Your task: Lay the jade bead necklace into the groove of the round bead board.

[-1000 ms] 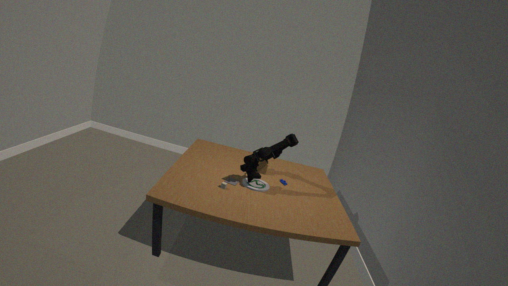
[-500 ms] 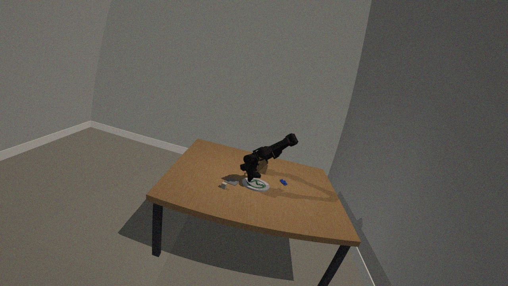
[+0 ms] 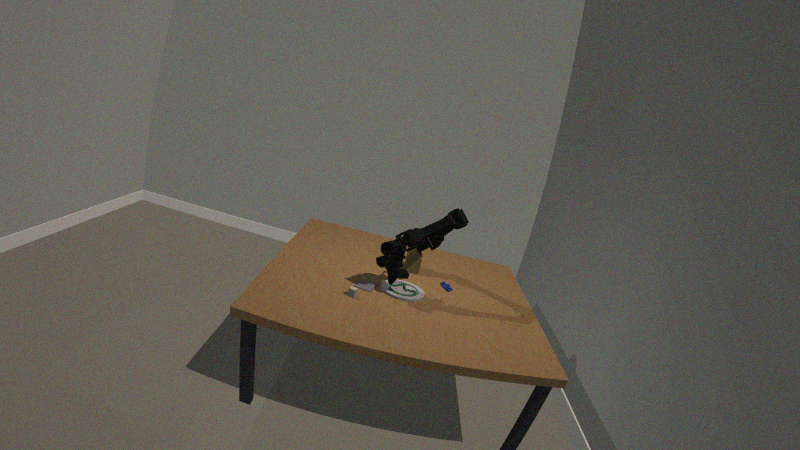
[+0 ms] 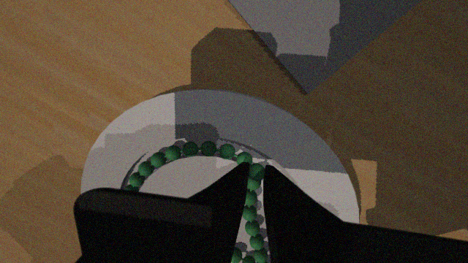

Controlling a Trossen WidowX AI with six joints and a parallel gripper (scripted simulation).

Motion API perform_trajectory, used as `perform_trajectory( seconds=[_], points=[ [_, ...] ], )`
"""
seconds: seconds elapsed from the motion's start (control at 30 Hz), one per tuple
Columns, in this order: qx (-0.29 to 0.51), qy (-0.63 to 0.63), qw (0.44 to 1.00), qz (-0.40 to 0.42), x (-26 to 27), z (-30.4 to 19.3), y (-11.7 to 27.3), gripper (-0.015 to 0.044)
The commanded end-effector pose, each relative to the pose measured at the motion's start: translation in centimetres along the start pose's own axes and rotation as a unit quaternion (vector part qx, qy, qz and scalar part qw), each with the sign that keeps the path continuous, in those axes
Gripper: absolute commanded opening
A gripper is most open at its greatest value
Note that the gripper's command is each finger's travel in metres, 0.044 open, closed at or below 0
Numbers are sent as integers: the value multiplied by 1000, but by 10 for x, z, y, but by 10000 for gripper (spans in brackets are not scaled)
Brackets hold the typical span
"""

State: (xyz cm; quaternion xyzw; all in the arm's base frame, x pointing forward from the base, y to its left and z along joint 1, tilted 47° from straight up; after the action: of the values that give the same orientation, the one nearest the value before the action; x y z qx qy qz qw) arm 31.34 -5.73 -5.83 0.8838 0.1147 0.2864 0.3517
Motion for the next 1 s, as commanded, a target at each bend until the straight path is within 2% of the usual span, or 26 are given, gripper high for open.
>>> perform_trajectory(
  seconds=[0.0, 0.17, 0.73, 0.97],
  points=[
    [0, 1, 1000, -2, -1, 1, -4, 0],
    [0, 1, 1000, -2, -1, 0, -8, 0],
    [0, 2, 1000, -3, -1, 0, -4, 440],
    [0, 1, 1000, -2, -1, 0, -1, 440]
  ],
)
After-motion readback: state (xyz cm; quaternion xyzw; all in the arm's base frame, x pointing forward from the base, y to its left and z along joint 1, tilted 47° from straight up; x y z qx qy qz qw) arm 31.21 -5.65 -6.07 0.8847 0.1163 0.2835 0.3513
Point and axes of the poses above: the point midway between the two fingers, 35 mm back from their tips, its own y axis back along the fingers, its own x axis across the jaws, z = x × y, the point moved 7 cm from there along y, back along the fingers, and after that the axes turned 6 degrees about y, right-handed, at the moved point
